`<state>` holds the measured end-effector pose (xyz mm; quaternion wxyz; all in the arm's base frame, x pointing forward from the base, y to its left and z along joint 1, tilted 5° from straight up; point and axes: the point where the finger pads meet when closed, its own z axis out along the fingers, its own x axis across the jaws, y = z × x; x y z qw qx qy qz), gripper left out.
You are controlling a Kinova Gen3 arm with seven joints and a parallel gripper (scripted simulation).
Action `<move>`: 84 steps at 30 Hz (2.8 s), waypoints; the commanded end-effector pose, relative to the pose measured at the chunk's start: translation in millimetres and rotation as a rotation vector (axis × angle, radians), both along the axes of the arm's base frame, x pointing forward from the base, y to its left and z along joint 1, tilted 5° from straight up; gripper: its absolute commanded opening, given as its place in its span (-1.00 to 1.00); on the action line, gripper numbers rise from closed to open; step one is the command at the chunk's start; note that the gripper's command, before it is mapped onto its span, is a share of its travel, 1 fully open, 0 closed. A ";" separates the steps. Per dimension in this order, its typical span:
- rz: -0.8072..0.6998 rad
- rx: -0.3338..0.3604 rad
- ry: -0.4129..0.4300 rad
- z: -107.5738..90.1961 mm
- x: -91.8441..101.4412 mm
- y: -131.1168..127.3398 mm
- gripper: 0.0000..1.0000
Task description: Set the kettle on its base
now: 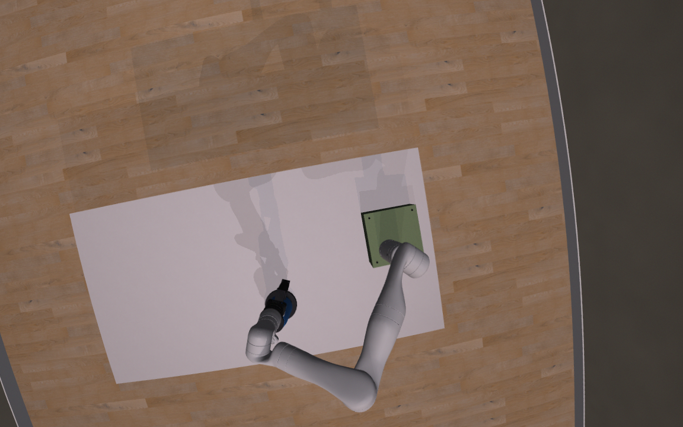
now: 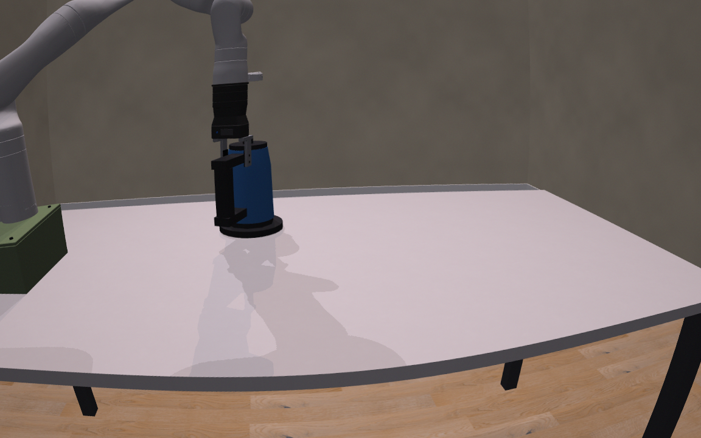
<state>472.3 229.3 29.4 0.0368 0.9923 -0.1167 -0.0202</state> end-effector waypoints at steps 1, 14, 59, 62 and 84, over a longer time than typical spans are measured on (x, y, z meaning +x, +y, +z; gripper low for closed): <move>0.000 0.001 -0.002 1.0 0.6 0.3 1.00; 0.000 0.001 -0.002 1.0 0.6 0.3 1.00; 0.000 0.001 -0.002 48.0 2.8 3.5 1.00; 0.000 0.001 -0.002 69.6 3.8 4.9 1.00; 0.000 0.001 -0.002 159.2 8.0 11.0 1.00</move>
